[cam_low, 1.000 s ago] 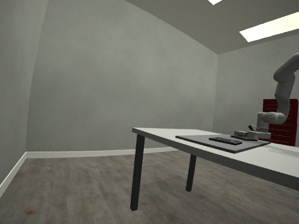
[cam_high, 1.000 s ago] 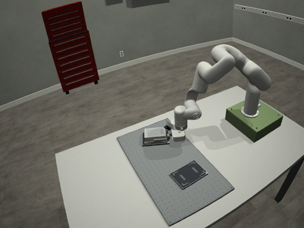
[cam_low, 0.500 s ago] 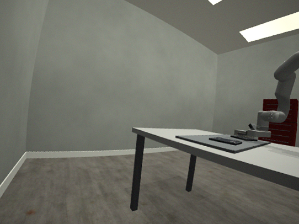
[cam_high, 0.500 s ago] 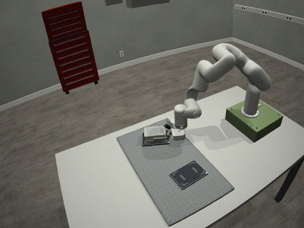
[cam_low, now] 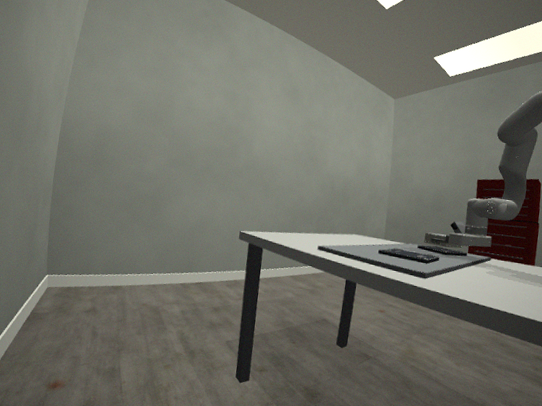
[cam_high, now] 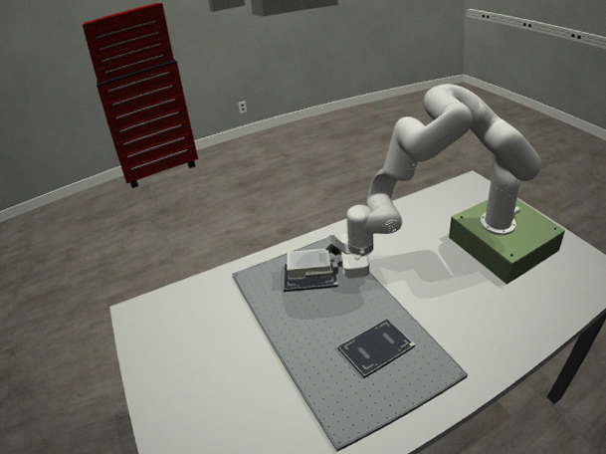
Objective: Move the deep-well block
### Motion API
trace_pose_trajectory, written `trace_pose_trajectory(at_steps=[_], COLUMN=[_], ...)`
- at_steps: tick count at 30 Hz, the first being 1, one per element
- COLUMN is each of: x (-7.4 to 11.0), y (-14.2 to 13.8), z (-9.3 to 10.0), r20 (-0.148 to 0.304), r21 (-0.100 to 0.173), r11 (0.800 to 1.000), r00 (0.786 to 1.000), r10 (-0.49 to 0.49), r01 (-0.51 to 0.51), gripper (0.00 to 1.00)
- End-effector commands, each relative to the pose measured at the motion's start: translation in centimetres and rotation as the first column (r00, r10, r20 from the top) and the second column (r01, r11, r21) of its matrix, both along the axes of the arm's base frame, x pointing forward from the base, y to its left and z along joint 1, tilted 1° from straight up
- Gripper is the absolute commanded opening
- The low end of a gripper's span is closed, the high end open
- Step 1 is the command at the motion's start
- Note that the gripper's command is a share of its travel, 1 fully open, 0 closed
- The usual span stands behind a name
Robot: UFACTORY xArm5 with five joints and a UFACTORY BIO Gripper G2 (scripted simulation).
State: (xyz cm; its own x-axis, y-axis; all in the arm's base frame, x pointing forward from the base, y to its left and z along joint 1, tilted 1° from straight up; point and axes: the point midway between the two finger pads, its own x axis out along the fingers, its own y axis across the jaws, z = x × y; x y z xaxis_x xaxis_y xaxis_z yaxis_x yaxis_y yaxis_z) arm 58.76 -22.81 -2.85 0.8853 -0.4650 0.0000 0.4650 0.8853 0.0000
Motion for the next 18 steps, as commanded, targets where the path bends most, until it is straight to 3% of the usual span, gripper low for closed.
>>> trace_pose_trajectory(at_steps=[1,7,18], x=[0.1,0.1,0.1], y=[0.0,0.0,-0.1], z=[0.3,0.3,2.0], r20=[0.008,0.008,0.008], r21=[0.012,0.012,0.012], r11=[1.0,1.0,1.0], r00=[1.0,1.0,1.0], r10=[0.0,0.0,0.0], r01=[0.0,0.0,0.0], gripper=[0.0,0.0,0.0])
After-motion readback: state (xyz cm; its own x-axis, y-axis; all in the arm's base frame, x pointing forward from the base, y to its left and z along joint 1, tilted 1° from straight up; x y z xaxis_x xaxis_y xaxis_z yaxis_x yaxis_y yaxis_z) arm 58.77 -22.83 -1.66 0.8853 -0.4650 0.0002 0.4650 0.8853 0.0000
